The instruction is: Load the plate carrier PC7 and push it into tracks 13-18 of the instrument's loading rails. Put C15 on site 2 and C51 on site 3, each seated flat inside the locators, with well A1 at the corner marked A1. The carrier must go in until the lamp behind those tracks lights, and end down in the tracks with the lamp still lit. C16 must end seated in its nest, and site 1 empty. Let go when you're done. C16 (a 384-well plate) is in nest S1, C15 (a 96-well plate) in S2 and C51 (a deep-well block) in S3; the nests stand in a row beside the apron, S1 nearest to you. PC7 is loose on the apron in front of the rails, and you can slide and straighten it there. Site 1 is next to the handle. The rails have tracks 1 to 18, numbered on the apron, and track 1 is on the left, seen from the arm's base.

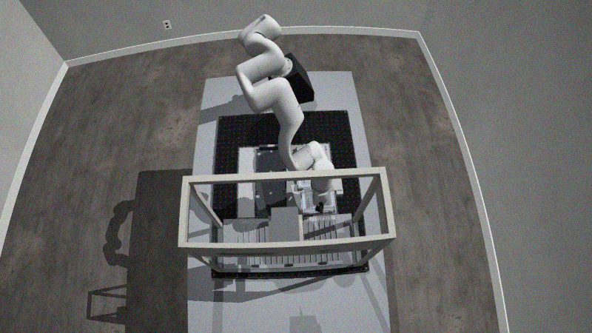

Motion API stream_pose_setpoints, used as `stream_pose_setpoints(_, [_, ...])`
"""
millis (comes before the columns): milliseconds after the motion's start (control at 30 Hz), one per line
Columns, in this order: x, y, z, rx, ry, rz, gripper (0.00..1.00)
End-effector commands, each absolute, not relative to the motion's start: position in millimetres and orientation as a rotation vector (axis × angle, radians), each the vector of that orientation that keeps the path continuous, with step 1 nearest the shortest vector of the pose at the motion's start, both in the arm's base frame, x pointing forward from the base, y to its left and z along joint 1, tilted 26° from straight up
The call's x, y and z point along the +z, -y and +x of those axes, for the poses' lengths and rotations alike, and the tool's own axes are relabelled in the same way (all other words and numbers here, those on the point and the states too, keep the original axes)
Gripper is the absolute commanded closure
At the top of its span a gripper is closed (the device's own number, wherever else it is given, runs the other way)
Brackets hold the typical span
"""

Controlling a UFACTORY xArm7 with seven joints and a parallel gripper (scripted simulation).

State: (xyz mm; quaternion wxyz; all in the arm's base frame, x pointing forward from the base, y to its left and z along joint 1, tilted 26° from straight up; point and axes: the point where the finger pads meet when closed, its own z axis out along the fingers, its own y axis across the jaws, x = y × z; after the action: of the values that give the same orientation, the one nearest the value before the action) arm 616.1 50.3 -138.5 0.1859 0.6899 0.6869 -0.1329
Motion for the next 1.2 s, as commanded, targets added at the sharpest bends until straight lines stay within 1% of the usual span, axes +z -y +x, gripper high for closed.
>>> stream_pose_setpoints(0, [-134,-54,618,-0.366,-1.935,1.942,1.00])
stream_pose_setpoints(1167, [-117,-62,617,-0.366,-1.935,1.942,1.00])
